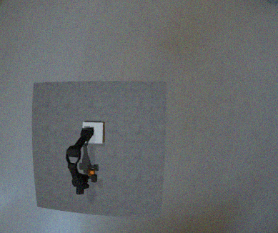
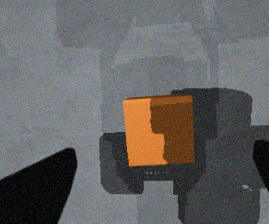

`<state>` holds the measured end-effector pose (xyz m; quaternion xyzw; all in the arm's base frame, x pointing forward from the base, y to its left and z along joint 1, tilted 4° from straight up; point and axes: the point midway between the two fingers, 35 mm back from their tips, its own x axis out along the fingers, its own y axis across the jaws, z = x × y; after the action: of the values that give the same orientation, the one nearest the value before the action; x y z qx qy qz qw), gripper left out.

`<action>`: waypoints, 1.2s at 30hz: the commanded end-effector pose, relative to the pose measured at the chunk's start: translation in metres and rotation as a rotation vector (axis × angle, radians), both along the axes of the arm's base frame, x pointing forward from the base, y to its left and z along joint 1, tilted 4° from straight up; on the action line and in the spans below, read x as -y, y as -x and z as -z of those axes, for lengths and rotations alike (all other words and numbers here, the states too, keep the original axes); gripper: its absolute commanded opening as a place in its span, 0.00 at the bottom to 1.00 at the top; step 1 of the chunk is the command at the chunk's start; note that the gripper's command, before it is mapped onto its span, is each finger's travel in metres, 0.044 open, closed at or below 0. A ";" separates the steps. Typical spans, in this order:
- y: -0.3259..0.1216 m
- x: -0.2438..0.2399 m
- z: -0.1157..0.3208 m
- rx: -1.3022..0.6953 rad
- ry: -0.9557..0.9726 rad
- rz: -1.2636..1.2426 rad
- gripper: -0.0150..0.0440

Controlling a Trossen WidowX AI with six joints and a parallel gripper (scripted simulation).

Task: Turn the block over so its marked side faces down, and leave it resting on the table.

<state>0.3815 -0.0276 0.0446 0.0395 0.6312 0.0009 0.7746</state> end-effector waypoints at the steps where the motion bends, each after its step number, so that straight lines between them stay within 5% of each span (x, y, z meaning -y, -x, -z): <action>1: -0.007 0.000 -0.008 -0.171 -0.002 -0.018 1.00; 36: -0.006 -0.004 0.051 -0.219 -0.005 -0.022 1.00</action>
<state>0.3892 -0.0240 0.0022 0.0344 0.7094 0.0080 0.7039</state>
